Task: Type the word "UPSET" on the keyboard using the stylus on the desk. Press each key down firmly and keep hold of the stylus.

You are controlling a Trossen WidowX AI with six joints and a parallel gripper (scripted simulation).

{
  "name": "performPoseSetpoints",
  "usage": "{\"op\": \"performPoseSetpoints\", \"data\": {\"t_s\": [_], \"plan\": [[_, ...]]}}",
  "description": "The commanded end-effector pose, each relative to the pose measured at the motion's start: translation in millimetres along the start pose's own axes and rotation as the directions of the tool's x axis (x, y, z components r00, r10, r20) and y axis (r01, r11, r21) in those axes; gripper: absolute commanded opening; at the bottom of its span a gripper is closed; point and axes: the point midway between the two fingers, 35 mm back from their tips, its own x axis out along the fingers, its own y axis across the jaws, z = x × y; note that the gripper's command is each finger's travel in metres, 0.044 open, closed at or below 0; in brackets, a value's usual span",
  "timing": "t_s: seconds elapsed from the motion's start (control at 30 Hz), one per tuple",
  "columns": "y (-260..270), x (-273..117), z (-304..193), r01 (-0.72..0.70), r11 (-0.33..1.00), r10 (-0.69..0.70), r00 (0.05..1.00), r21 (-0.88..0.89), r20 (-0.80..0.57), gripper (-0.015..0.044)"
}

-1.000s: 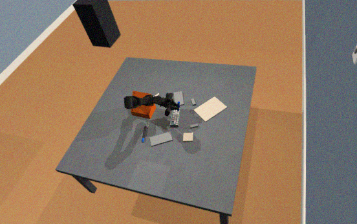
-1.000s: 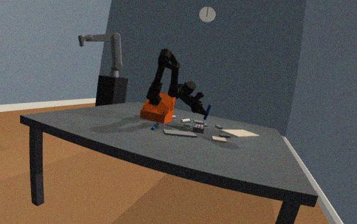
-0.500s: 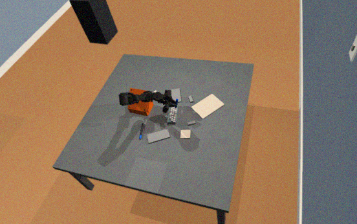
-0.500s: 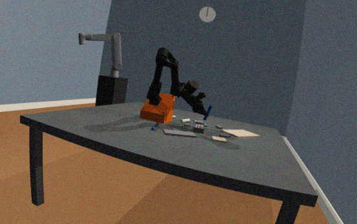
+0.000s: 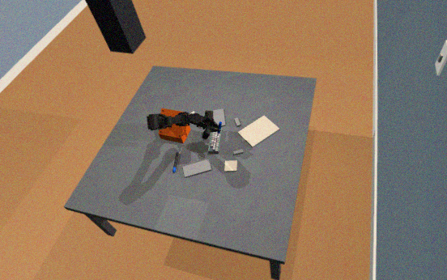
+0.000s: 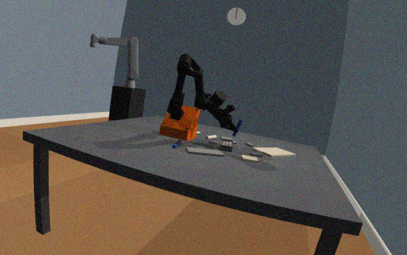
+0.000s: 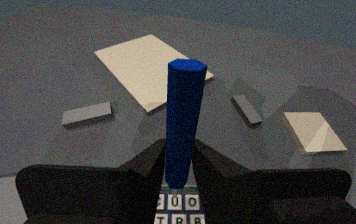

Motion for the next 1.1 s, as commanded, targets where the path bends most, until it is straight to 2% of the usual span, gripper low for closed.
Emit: {"op": "performPoseSetpoints", "data": {"t_s": [0.0, 1.07], "plan": [[-1.4, 0.5, 1.7, 0.006, 1.0, -0.006, 1.0, 0.007, 0.002, 0.0081], [-1.3, -2.9, -0.7, 0.006, 1.0, -0.006, 1.0, 0.007, 0.002, 0.0081]]}}
